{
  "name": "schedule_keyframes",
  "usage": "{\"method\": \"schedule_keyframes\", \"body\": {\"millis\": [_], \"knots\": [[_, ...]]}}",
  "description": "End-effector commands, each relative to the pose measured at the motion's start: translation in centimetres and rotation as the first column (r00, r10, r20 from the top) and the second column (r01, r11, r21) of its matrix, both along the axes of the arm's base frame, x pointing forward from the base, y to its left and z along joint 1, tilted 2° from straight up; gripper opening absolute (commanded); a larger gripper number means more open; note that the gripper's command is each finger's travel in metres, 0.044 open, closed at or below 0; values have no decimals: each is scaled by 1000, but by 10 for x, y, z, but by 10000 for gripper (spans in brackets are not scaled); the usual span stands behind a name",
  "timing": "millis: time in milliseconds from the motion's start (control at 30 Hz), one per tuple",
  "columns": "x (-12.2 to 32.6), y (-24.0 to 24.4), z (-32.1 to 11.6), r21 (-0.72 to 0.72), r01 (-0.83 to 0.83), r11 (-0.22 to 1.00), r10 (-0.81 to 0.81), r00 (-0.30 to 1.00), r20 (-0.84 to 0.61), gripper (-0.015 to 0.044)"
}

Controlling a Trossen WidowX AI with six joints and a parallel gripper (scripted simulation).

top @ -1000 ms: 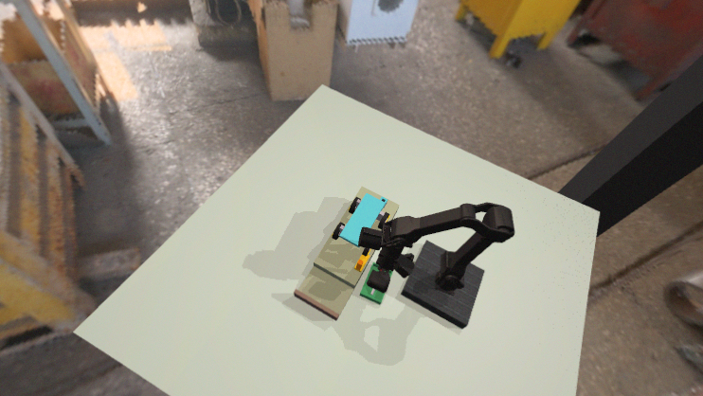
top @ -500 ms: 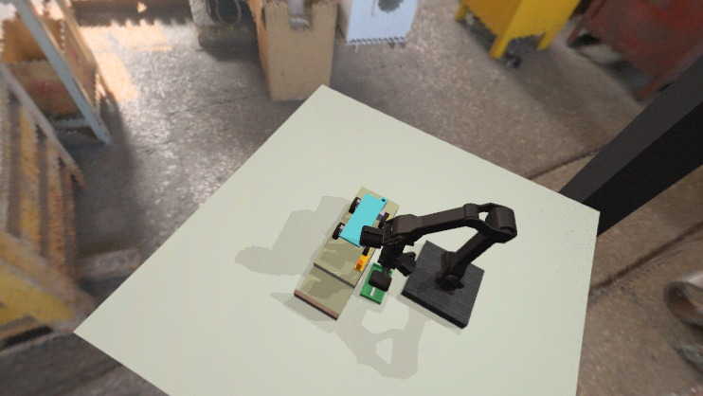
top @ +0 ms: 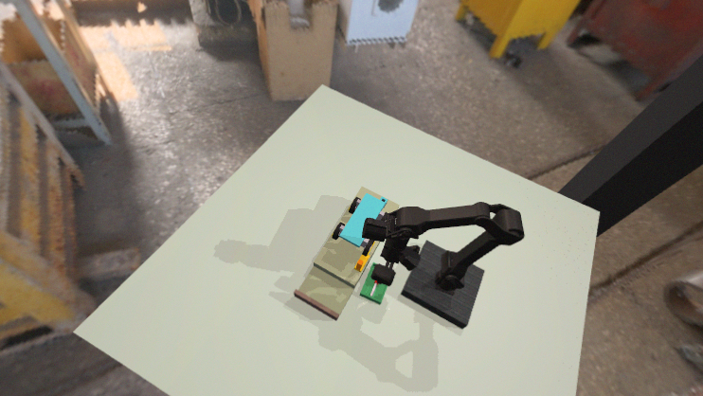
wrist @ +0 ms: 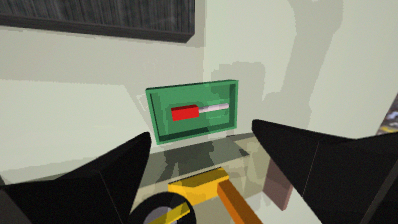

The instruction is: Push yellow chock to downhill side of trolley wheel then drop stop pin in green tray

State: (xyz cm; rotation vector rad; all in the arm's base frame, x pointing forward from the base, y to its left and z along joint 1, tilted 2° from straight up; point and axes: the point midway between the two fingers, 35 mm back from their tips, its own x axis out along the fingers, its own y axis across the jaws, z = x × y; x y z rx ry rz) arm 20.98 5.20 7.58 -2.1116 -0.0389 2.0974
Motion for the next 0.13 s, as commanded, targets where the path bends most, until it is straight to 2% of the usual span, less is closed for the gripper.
{"method": "schedule_keyframes", "body": {"millis": [0, 100], "knots": [[2, 1, 15, 2, 3, 1000, -3, 1000, 9, 440], [2, 1, 23, 2, 3, 1000, -3, 1000, 9, 440]]}}
